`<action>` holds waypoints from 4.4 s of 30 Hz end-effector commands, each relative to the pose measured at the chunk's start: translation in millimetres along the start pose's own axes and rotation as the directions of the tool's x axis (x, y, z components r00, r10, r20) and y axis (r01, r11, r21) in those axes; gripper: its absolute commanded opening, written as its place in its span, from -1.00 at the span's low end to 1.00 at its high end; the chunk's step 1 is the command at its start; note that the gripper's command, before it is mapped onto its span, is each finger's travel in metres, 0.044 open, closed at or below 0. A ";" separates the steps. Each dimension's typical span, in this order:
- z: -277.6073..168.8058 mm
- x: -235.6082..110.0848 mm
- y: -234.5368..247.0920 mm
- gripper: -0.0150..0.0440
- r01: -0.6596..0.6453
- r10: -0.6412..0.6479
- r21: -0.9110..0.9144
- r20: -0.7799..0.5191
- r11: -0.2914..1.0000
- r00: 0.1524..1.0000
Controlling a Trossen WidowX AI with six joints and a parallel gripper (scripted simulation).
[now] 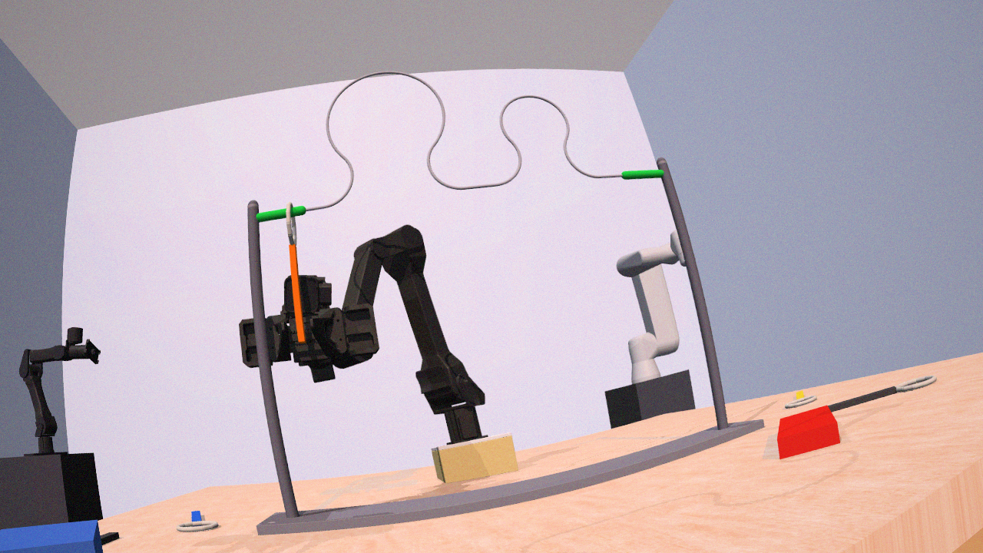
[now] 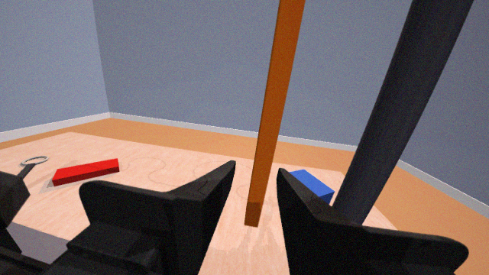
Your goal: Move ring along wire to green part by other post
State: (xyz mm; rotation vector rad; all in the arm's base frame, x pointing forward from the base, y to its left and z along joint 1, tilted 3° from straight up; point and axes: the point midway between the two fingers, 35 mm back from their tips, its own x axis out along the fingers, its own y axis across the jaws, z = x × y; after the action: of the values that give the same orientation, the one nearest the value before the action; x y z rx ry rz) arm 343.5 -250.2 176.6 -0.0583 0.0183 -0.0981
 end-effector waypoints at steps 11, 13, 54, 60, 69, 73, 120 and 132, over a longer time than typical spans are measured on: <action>1.5 2.8 -0.9 0.05 0.005 -0.005 0.002 0.004 1.000 1.000; 1.5 2.8 -0.9 0.05 0.005 -0.005 0.002 0.004 1.000 1.000; 18.4 2.8 1.7 -1.00 0.006 -0.006 0.002 0.004 1.000 1.000; 18.4 2.8 1.7 -1.00 0.006 -0.006 0.002 0.004 1.000 1.000; 18.5 2.8 5.1 -1.00 0.006 -0.006 0.002 0.004 1.000 1.000; 18.5 2.9 9.1 -1.00 0.006 -0.006 0.003 0.003 1.000 1.000; 26.6 3.9 94.3 -1.00 0.003 -0.004 0.309 0.003 0.951 1.000; 45.8 2.8 134.1 -1.00 -0.001 0.004 0.541 -0.006 0.841 1.000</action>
State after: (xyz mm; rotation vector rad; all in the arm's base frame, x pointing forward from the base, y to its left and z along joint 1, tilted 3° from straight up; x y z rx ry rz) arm 361.1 -123.4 208.3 0.4488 -0.0031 -0.0963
